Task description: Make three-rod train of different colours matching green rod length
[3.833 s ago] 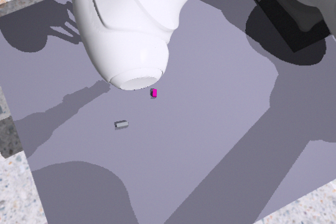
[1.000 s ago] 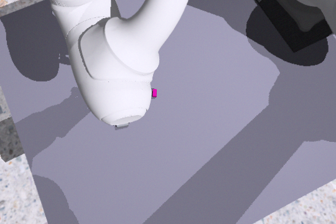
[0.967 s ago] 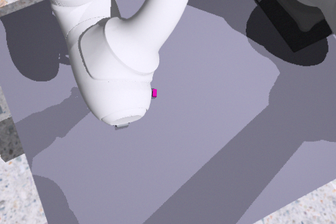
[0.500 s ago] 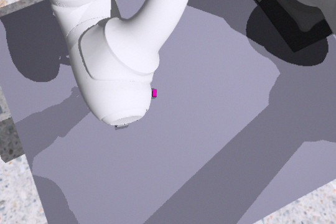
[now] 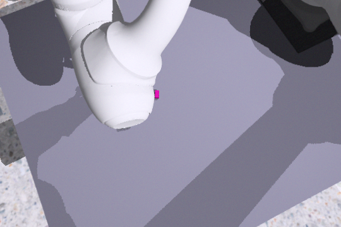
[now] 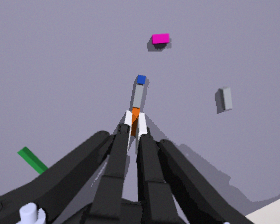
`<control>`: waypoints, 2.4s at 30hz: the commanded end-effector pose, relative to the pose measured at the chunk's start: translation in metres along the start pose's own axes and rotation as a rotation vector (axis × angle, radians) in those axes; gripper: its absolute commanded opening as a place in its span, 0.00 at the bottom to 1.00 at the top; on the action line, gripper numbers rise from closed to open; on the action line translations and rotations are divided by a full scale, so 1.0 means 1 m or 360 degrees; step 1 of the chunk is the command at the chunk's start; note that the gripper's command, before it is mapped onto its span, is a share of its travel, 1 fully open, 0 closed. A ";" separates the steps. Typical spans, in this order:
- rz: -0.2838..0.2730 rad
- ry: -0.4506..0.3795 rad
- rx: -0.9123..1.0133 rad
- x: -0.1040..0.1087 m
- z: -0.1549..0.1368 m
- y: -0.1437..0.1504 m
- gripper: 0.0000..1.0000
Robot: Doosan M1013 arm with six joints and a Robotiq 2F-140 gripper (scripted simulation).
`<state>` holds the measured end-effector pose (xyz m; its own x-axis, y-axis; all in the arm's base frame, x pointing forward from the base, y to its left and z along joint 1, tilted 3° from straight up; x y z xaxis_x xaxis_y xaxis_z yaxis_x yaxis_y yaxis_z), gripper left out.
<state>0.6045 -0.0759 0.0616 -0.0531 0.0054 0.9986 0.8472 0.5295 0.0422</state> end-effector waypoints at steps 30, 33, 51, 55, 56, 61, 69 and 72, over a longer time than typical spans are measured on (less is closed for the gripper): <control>0.0000 0.0000 0.0000 -0.001 0.000 0.000 0.03; 0.0000 0.0000 0.0000 -0.001 0.000 0.000 0.03; 0.0000 0.0000 0.0000 -0.001 0.000 0.000 0.12; 0.0000 0.0000 0.0000 -0.001 0.000 0.000 0.15; 0.0000 0.0000 0.0000 -0.001 0.000 0.000 0.15; 0.0000 0.0000 0.0000 -0.001 0.000 0.000 0.15; 0.0000 0.0000 0.0000 0.004 0.000 0.000 0.15; 0.0000 0.0000 0.0000 0.009 0.000 0.000 0.15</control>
<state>0.6043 -0.0759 0.0668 -0.0532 0.0054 0.9986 0.8472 0.5295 0.0423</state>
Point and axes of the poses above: the point where the finger pads meet when closed, its own x axis back along the fingers, its own y axis across the jaws, z = x × y, the point moved 1 cm from there along x, back along the fingers, and after that the axes turned 11 degrees about -x, right-handed, at the moved point
